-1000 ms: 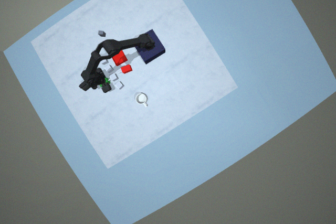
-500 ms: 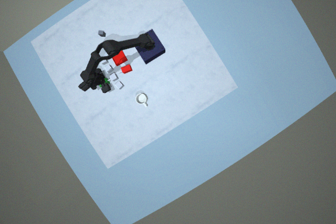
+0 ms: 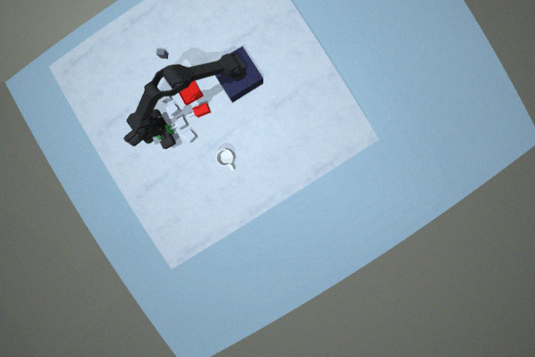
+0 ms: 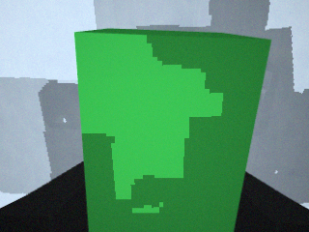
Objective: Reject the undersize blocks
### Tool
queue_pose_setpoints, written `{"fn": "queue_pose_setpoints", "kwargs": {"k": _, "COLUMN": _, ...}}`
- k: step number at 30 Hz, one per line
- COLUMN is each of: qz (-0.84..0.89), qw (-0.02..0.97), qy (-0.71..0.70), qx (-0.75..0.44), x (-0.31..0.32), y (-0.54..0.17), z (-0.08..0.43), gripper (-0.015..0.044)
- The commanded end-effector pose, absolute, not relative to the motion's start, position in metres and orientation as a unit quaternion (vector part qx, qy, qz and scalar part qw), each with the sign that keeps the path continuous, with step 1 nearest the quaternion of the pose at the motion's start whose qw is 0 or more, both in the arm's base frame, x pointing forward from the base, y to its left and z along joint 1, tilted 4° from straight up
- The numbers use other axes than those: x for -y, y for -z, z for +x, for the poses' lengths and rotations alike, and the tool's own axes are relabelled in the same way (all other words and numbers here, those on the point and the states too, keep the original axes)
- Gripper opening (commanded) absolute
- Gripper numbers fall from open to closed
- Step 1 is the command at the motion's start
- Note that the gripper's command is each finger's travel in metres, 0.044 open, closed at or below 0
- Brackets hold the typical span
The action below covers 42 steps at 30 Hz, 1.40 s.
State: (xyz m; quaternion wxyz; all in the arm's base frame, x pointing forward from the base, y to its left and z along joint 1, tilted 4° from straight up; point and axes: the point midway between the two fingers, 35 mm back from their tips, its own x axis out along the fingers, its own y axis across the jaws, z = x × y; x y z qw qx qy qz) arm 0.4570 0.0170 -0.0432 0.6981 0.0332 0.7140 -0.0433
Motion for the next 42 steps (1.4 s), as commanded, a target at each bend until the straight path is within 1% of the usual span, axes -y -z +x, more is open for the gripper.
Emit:
{"fn": "queue_pose_setpoints", "kwargs": {"k": 1, "qz": 0.031, "qw": 0.702, "qy": 0.042, "qx": -0.710, "x": -0.017, "y": 0.040, "z": 0.462, "gripper": 0.0000}}
{"fn": "queue_pose_setpoints", "kwargs": {"k": 42, "qz": 0.031, "qw": 0.703, "qy": 0.042, "qx": -0.709, "x": -0.014, "y": 0.039, "z": 0.476, "gripper": 0.0000}}
